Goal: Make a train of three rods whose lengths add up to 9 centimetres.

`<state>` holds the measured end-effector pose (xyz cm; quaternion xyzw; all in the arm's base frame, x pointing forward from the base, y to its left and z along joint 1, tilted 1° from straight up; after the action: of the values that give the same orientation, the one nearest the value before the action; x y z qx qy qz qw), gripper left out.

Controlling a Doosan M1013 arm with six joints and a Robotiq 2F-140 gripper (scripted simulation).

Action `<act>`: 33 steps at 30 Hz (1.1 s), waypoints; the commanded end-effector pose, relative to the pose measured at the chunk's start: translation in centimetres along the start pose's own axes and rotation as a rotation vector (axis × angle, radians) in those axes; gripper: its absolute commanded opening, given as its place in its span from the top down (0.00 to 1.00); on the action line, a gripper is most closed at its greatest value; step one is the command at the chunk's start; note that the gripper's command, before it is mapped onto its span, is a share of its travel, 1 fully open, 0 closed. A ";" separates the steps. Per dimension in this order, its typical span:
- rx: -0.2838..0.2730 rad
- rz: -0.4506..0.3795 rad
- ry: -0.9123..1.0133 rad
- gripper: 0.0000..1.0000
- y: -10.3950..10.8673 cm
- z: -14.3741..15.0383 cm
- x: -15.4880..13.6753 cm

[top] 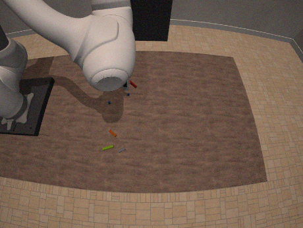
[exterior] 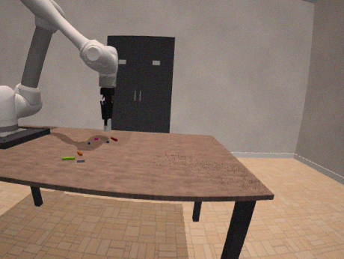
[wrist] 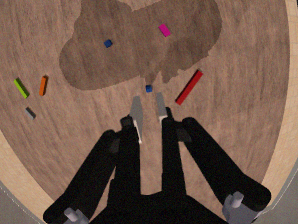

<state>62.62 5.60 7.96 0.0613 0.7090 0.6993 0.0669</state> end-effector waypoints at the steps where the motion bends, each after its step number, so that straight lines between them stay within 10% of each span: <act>1: 0.000 0.000 0.000 0.85 0.0 0.0 0.0; 33: 0.000 0.000 0.000 0.85 -1.3 0.0 0.0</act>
<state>62.62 5.58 6.95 0.0612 0.7089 0.6995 0.0667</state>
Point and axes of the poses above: the point where the finger pads meet when closed, its own y axis back along the fingers, its own z axis across the jaws, x = y × z, the point moved 1 cm from there along y, back along the fingers, and after that the axes turned 4 degrees about -y, right-handed, at the moved point
